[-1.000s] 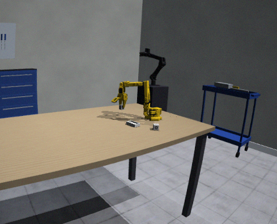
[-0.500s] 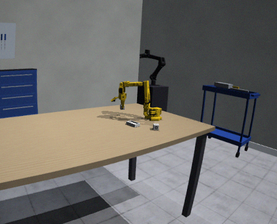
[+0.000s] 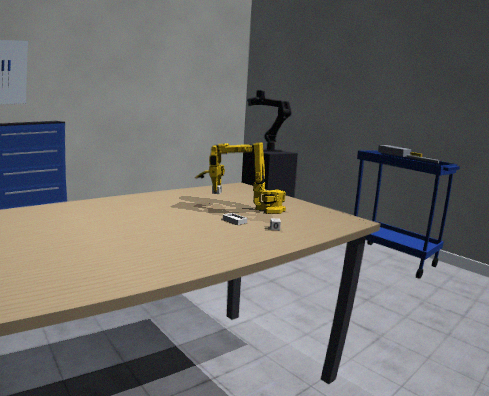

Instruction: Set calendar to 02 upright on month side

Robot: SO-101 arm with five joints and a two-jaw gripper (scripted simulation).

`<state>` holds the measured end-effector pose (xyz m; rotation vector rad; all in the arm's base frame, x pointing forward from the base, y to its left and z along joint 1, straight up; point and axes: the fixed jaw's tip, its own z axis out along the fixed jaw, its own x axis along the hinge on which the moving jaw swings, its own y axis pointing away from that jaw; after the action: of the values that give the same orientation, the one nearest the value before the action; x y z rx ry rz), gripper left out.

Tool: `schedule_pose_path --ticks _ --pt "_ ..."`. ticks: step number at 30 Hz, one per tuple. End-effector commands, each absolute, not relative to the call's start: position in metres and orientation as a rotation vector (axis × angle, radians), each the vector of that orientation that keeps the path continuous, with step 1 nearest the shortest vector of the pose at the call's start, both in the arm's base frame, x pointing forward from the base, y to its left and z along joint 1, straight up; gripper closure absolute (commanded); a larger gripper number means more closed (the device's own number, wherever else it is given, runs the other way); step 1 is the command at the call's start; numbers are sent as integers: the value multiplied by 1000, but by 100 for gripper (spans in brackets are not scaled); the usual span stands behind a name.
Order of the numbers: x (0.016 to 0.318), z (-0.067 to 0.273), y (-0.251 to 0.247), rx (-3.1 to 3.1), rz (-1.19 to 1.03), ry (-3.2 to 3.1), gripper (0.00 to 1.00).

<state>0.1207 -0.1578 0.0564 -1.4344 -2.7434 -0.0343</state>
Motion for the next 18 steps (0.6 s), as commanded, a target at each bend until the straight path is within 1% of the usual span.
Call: schedule_pose_path --ticks 1,18 --pt "124 70 -166 -1637 18 -2712 100" --pt "125 70 -167 -1863 15 -2563 100"
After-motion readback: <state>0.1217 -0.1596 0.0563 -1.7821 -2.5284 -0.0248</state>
